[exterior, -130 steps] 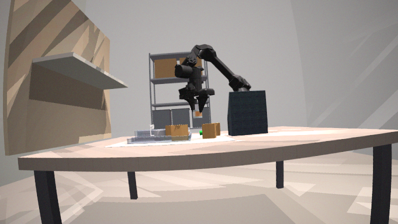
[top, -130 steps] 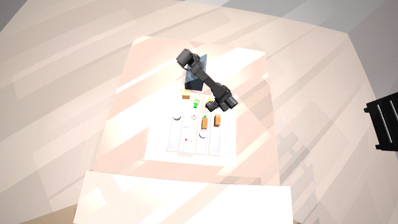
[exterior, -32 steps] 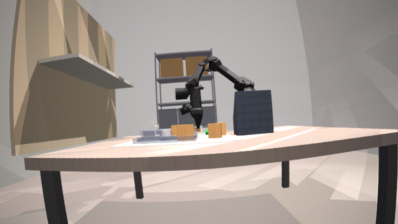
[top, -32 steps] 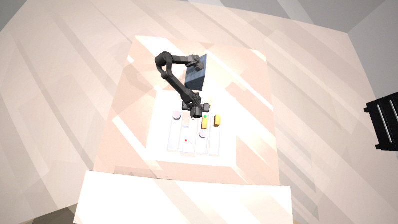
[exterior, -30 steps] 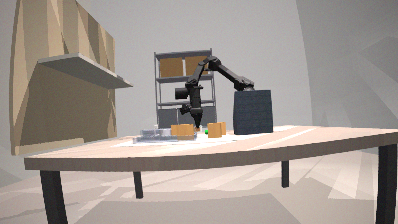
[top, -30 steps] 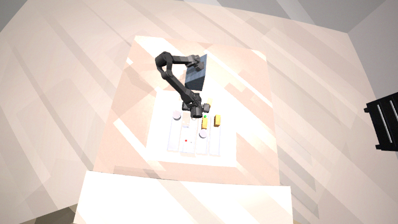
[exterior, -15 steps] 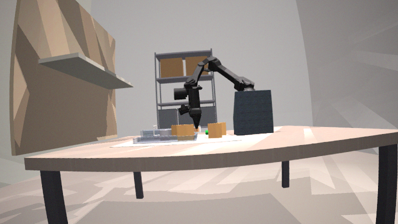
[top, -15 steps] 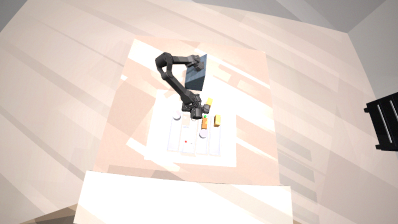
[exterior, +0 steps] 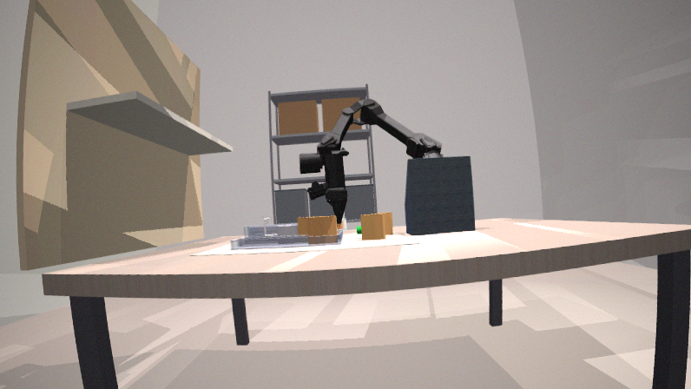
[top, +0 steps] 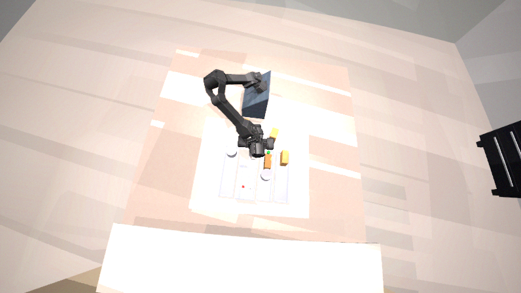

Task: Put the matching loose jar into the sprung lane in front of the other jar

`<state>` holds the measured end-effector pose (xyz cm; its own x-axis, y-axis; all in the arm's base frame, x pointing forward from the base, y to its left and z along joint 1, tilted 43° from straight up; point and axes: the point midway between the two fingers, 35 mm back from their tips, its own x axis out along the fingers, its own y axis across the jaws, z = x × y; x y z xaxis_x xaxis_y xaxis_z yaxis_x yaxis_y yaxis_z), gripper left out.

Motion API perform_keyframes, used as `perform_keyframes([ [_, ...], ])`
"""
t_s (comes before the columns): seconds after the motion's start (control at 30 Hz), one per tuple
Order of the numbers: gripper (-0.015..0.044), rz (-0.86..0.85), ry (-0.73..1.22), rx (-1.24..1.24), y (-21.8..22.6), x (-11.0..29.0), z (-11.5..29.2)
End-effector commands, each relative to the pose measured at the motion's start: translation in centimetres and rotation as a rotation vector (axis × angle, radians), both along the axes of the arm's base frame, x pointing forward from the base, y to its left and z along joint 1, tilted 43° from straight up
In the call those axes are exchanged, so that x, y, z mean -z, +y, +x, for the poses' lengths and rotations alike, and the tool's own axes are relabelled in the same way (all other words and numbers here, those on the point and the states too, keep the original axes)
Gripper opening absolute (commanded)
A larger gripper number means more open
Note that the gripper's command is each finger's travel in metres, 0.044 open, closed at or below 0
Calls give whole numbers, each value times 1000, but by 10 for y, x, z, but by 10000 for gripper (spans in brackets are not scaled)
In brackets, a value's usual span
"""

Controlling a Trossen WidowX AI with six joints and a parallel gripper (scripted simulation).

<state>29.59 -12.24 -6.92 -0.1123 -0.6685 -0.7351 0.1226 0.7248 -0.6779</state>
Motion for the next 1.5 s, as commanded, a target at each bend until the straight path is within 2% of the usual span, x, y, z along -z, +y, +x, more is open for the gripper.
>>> perform_keyframes([
  [0.0, 0, -8, -27, -2, -2, -3, 11],
  [1.47, 0, -8, -28, -2, -2, -7, 27],
])
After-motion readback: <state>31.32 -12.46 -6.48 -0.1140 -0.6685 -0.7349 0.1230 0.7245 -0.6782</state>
